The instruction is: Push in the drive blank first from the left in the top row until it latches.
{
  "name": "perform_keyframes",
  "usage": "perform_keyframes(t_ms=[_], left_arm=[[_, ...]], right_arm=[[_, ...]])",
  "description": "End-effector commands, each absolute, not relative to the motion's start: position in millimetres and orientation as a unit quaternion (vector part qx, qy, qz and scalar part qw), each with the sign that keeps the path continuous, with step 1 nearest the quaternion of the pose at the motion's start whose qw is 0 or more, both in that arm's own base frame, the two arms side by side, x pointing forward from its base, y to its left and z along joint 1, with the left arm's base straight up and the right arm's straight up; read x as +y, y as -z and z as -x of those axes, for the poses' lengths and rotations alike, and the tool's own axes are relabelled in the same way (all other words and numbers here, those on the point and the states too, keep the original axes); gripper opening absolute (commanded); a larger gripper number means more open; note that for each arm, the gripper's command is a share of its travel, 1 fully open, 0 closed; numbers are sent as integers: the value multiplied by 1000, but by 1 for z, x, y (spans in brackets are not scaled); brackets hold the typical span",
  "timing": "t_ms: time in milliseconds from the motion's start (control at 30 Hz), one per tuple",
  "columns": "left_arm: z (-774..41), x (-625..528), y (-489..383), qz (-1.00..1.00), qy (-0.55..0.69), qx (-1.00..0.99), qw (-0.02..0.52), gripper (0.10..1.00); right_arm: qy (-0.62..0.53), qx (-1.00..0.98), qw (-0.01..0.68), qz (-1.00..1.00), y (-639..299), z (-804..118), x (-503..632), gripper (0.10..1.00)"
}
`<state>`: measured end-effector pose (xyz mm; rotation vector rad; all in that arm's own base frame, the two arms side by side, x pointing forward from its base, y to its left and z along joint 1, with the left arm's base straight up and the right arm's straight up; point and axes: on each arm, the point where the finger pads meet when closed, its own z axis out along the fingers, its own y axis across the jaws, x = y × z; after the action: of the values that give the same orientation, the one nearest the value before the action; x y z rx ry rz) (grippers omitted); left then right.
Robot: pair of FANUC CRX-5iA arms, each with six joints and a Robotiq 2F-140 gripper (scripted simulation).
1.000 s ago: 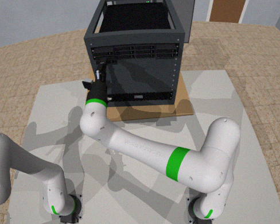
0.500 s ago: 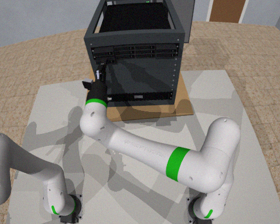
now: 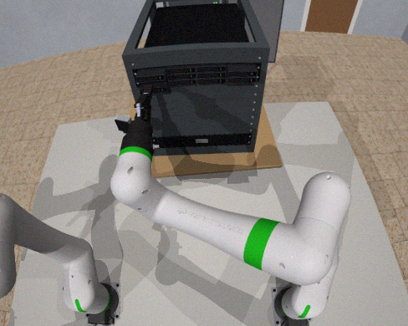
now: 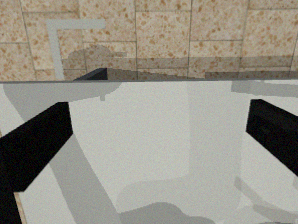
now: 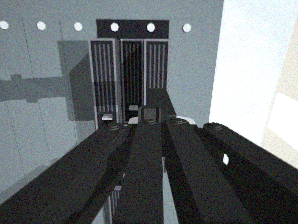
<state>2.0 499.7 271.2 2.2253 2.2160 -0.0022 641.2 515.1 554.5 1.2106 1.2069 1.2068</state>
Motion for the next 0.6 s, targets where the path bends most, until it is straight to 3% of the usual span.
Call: perform_keyframes(t_ms=[0,567], left_arm=[[-2,500,-272,-709,0,706,0,1000],[-2,500,-272,-709,0,706,0,1000]], right_arm=[[-499,499,501,-501,-557,-639,515,99],[-499,499,501,-501,-558,-678,515,99]])
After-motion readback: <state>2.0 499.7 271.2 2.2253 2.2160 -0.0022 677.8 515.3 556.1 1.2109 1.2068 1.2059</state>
